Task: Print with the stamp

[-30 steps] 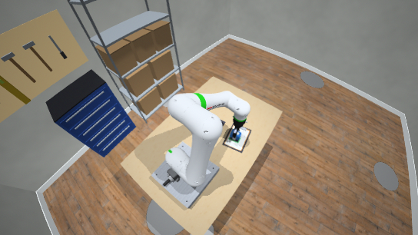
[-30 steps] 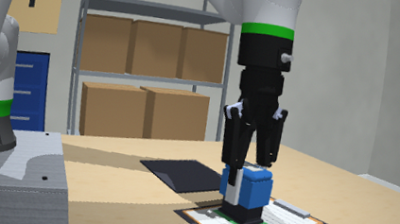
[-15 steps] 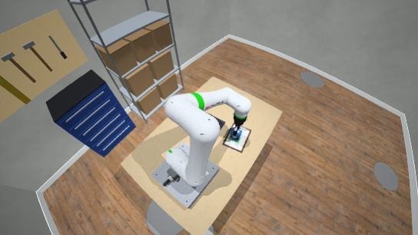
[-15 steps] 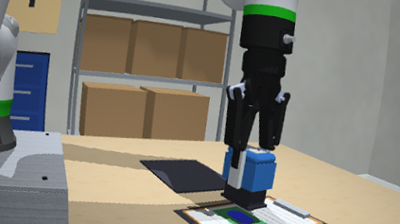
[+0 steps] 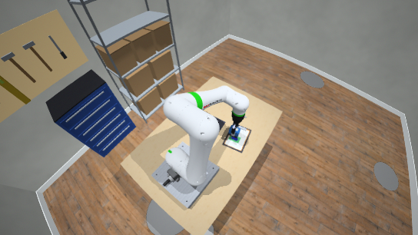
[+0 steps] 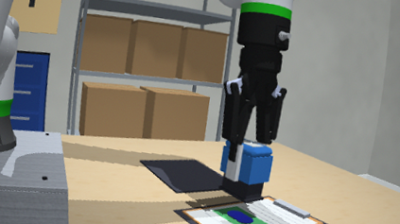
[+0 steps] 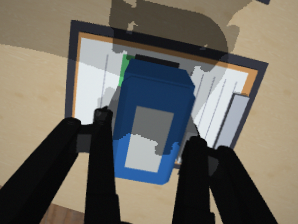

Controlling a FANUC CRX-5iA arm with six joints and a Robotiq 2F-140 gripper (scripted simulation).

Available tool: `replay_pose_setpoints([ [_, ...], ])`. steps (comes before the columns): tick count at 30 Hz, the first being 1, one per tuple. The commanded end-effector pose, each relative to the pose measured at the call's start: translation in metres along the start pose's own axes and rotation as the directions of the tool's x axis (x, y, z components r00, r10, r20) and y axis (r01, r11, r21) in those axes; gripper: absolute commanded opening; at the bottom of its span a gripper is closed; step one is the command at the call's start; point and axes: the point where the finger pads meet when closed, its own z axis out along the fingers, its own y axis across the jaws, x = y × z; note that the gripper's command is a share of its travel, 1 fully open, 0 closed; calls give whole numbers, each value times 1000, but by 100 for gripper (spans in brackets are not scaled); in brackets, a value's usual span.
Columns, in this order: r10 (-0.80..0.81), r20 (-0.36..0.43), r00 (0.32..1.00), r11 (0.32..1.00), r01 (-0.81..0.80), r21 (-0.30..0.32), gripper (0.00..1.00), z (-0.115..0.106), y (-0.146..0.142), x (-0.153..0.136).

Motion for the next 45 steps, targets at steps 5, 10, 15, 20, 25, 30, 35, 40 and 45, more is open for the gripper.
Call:
replay_pose_setpoints([
  [5,74,1,997,997,-74,0,20,0,25,120],
  [10,85,1,996,996,-85,0,20,1,31,191],
  [15,85,1,996,996,-85,0,20,1,37,244],
  [20,86,1,996,996,-86,0,20,1,38,249],
  [25,86,1,996,996,-86,0,20,0,44,267],
  [30,86,1,996,996,-86,0,20,0,44,267],
  [35,86,1,996,996,-86,0,20,0,44,267],
  [40,86,1,996,996,-86,0,20,0,39,249],
  [45,86,1,996,996,-86,0,20,0,38,245],
])
